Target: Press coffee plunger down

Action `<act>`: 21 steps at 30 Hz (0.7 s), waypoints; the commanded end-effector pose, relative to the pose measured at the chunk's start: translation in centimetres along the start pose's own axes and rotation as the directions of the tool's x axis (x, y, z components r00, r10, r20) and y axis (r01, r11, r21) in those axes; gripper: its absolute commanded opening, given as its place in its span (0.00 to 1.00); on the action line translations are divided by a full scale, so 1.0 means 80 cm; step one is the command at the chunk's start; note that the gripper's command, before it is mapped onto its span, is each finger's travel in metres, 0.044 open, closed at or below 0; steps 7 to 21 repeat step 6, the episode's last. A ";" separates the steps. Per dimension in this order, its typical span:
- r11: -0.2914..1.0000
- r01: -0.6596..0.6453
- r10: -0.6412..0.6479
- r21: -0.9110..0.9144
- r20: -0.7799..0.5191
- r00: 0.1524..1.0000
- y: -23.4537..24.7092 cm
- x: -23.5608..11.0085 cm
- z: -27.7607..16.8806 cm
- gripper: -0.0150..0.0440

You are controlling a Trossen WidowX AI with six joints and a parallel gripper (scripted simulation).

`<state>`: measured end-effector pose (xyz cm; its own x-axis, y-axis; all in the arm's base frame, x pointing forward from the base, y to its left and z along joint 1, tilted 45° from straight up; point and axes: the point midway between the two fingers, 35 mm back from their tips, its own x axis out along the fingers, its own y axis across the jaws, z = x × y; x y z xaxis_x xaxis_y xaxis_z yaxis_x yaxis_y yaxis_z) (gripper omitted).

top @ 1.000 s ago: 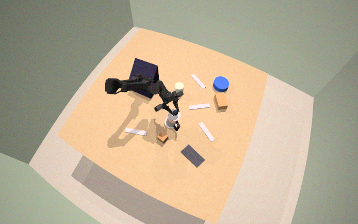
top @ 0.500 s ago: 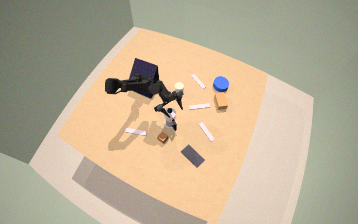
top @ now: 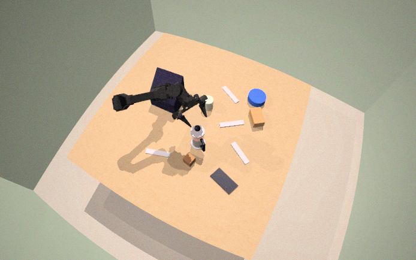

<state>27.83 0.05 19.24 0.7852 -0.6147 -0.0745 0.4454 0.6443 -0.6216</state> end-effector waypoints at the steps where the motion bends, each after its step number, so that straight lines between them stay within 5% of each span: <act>1: 1.000 0.005 -0.005 -0.002 -0.004 1.000 -0.004 -0.009 0.002 1.00; 21: 1.000 0.005 -0.005 -0.002 -0.004 1.000 -0.004 -0.009 0.002 1.00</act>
